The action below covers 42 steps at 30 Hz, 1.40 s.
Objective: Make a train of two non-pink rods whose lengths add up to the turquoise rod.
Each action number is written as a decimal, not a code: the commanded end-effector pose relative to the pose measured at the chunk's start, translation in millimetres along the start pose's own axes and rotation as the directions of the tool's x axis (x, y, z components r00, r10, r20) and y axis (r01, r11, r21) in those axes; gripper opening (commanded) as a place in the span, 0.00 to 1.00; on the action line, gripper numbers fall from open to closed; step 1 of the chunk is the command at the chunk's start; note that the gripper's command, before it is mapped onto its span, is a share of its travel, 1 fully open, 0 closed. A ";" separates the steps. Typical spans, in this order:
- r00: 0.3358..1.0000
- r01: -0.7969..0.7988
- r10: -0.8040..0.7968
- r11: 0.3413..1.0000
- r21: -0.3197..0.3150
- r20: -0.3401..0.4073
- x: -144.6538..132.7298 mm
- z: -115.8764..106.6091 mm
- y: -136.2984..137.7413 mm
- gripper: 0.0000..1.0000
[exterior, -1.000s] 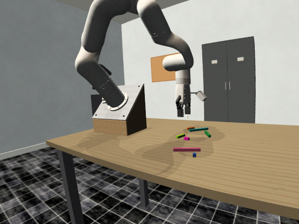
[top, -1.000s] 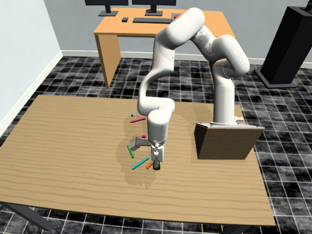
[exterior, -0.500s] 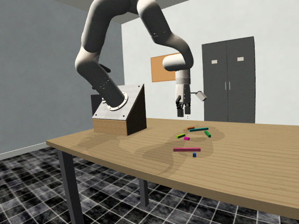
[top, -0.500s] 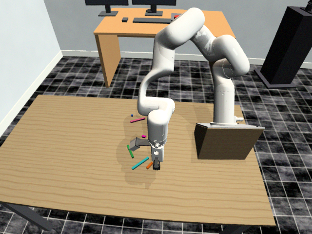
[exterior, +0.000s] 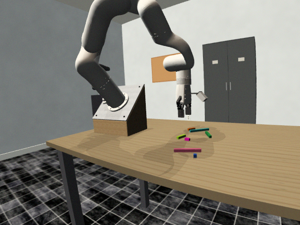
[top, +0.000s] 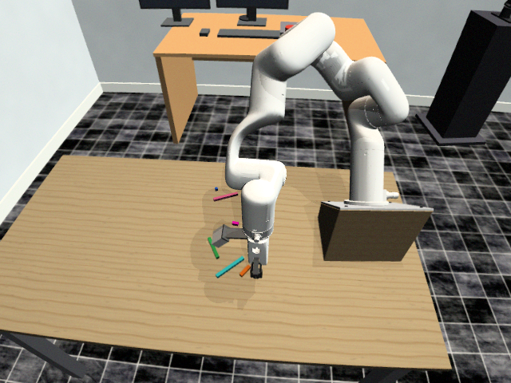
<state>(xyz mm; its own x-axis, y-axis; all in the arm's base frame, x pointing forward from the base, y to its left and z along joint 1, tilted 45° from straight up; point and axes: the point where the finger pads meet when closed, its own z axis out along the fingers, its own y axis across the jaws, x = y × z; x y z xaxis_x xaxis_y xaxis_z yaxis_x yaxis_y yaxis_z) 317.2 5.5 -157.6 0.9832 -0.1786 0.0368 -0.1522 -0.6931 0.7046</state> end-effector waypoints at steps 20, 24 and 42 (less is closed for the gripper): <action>0.854 -0.521 0.521 0.853 0.011 0.004 63.8 -4.0 107.2 1.00; 0.771 -0.636 0.636 0.771 0.006 0.001 74.2 -2.1 139.0 1.00; 0.706 -0.708 0.708 0.706 0.001 -0.002 79.8 -0.3 161.3 1.00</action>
<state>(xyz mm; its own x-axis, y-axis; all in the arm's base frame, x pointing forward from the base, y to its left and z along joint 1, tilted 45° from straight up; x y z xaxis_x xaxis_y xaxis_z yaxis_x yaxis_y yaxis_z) 369.7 -120.8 -41.7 0.5881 -0.6156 0.5246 -0.8024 -0.3628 0.4738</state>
